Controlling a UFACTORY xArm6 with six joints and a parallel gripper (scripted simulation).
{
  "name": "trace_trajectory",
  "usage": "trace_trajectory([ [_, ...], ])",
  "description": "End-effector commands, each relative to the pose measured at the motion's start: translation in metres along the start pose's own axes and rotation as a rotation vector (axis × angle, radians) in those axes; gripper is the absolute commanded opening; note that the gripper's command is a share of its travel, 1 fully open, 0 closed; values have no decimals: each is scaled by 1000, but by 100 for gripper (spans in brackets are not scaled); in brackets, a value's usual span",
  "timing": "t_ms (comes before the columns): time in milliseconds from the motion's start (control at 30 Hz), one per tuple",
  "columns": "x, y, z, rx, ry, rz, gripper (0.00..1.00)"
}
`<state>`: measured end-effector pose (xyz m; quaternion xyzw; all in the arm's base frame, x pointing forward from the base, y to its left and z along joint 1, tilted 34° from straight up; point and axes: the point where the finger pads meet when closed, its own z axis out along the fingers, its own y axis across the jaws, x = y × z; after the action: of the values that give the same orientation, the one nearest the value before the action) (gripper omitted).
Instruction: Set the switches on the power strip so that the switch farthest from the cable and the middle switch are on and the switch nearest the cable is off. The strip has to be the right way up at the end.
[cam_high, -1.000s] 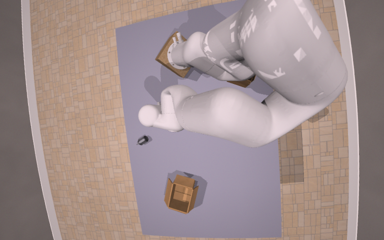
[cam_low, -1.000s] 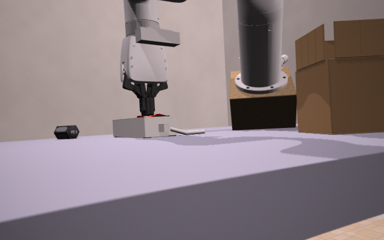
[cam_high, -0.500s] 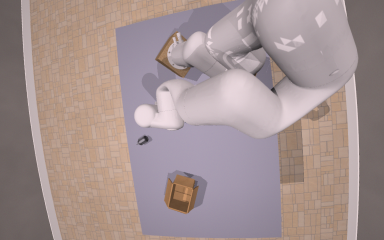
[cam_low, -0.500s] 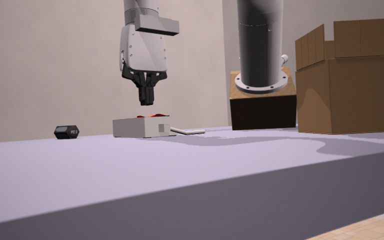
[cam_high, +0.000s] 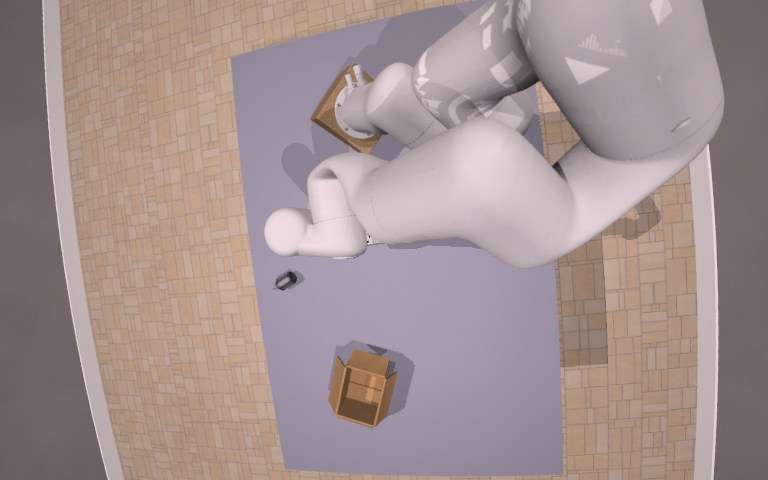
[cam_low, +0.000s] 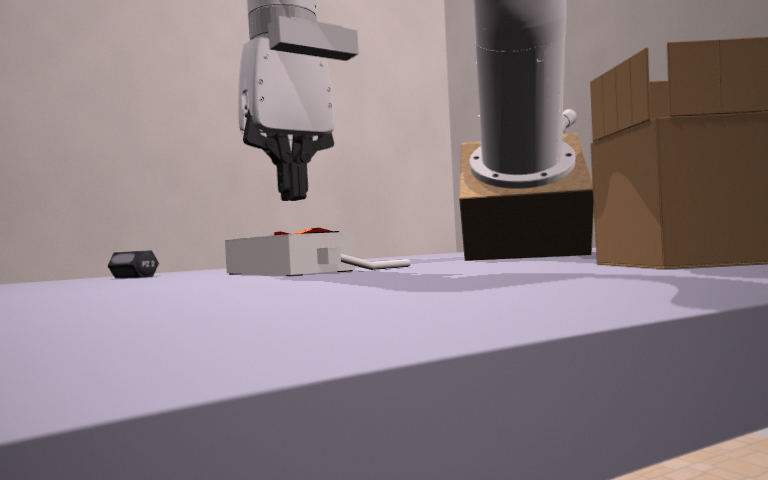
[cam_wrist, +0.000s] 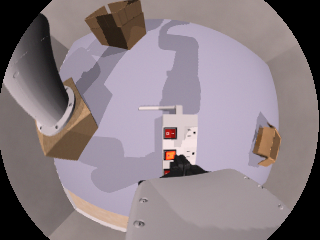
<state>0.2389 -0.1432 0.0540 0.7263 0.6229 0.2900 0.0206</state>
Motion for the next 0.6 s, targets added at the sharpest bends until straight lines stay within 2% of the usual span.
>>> trace_trajectory([
  [0, -1, 1, -1, -2, -2, -1, 0],
  [300, -1, 1, -1, -2, -2, -1, 0],
  [500, -42, 0, -14, -2, -2, -1, 0],
  [567, -46, 0, -15, -2, -2, -1, 0],
])
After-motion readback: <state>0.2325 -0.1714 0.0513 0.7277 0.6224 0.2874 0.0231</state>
